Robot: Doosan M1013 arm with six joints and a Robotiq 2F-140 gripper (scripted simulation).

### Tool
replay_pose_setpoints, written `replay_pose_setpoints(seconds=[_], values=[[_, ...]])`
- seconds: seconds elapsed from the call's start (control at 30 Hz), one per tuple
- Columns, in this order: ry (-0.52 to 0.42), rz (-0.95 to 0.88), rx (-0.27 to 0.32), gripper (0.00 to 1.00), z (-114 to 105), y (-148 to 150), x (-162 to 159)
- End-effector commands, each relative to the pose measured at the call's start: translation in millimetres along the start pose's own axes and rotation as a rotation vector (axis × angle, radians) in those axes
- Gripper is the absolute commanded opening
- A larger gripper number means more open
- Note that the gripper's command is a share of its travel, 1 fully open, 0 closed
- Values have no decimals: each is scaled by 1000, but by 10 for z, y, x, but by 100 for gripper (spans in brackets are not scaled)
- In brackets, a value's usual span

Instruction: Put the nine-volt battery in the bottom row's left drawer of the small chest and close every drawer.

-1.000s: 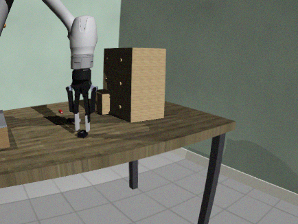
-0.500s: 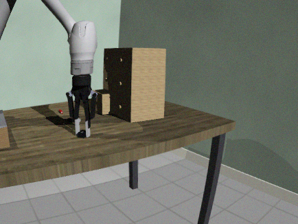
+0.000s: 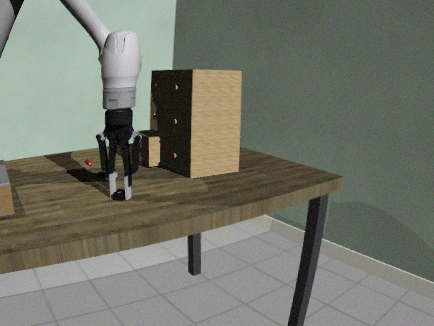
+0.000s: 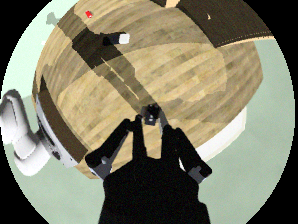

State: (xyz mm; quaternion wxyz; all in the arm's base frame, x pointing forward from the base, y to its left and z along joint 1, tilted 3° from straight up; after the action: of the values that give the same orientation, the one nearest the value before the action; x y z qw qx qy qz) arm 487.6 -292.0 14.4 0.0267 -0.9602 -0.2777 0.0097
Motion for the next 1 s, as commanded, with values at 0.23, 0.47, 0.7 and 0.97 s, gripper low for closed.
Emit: replay_pose_setpoints(seconds=[0.23, 0.47, 0.7, 0.97], values=[[0, 0, 0, 14, -1, 0, 0], [0, 0, 0, 14, -1, 0, 0], [0, 0, 0, 14, -1, 0, 0], [0, 0, 0, 14, -112, 0, 0]])
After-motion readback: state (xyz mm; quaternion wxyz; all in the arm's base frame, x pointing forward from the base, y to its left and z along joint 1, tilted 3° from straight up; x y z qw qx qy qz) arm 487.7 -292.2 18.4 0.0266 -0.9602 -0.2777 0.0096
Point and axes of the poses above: the point where the finger pads meet when closed, its own z axis out along the fingers, its own y axis across the jaws, x = y × z, the point moved 8 cm from there along -z, back along the fingers, and after that the axes turned 2 degrees about z, right-handed, at the moved point
